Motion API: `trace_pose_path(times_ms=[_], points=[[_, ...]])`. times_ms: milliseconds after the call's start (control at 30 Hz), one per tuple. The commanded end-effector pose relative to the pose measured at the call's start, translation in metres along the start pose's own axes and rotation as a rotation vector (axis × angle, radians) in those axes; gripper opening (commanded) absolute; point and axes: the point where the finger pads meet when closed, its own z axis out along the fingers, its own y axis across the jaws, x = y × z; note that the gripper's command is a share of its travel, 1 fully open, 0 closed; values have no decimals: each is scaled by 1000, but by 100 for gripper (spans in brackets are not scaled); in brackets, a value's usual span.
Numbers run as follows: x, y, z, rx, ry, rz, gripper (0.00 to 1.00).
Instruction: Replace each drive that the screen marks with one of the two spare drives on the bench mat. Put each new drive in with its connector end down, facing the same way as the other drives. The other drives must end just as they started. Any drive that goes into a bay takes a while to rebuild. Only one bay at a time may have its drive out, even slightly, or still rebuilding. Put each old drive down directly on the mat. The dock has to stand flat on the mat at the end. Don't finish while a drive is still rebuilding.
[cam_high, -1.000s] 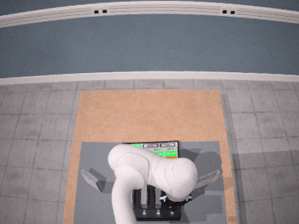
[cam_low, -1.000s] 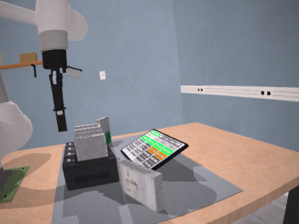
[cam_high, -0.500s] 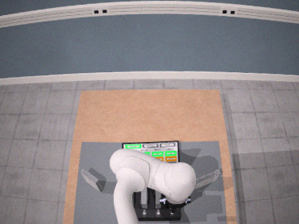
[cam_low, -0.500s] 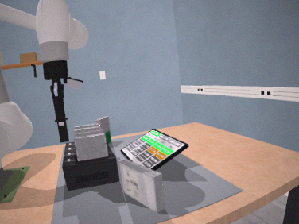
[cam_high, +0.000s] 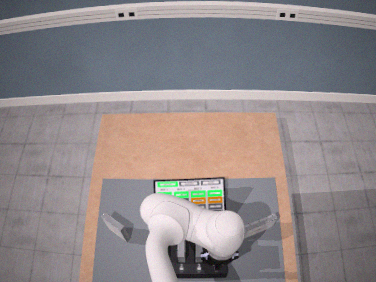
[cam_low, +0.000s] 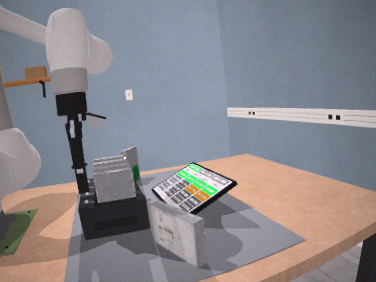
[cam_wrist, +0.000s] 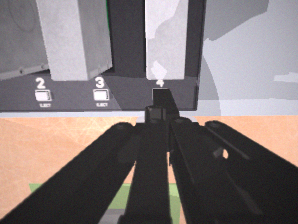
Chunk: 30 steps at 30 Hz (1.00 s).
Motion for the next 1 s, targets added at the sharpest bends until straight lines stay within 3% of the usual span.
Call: trace_pose_path(times_ms=[0, 967], points=[[1, 0, 8, 0, 1, 0, 10], [1, 0, 18, 0, 1, 0, 10]])
